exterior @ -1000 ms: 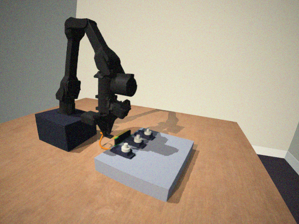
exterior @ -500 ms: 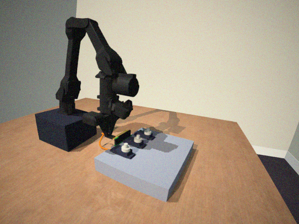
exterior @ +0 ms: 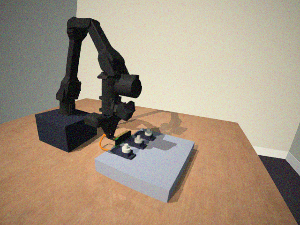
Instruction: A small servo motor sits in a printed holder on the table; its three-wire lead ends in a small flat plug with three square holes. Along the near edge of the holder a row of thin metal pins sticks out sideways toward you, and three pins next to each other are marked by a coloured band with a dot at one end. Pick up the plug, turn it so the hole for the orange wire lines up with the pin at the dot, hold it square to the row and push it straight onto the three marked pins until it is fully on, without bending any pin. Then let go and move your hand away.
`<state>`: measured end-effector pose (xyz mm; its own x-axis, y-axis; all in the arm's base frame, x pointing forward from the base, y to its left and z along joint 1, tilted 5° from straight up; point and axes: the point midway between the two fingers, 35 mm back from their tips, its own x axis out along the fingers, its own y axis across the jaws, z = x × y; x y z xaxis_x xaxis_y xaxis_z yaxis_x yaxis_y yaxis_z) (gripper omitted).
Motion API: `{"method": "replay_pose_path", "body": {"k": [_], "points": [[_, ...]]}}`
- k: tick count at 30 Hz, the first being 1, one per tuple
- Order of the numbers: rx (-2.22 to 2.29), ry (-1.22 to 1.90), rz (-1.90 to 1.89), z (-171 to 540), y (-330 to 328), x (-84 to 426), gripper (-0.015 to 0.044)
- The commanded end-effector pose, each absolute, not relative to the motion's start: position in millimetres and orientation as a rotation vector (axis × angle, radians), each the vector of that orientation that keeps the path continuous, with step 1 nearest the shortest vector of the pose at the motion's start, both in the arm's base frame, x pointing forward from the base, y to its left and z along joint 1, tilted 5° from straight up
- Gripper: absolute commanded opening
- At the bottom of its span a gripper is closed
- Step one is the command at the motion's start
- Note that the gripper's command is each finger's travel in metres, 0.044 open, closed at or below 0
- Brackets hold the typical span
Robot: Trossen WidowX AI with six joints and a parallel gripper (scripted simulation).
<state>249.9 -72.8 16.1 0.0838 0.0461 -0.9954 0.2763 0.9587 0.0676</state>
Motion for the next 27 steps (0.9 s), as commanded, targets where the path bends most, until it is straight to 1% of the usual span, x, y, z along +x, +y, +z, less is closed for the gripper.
{"method": "replay_pose_path", "body": {"k": [1, 3, 12, 15, 18, 20, 27], "points": [[0.261, 1.476, -0.182, 17.1, -75.8, 255.1, 0.0000], [0.261, 1.476, -0.182, 17.3, -75.8, 256.1, 0.0000], [0.261, 1.476, -0.182, 16.0, -71.8, 252.1, 0.0236], [0.261, 1.476, -0.182, 35.9, -73.1, 251.9, 0.0315], [0.260, 1.476, -0.183, 70.5, -74.0, 247.7, 0.0394], [0.260, 1.476, -0.183, 73.7, -74.0, 247.0, 0.0440], [0.260, 1.476, -0.183, 73.7, -74.0, 247.0, 0.0440]]}}
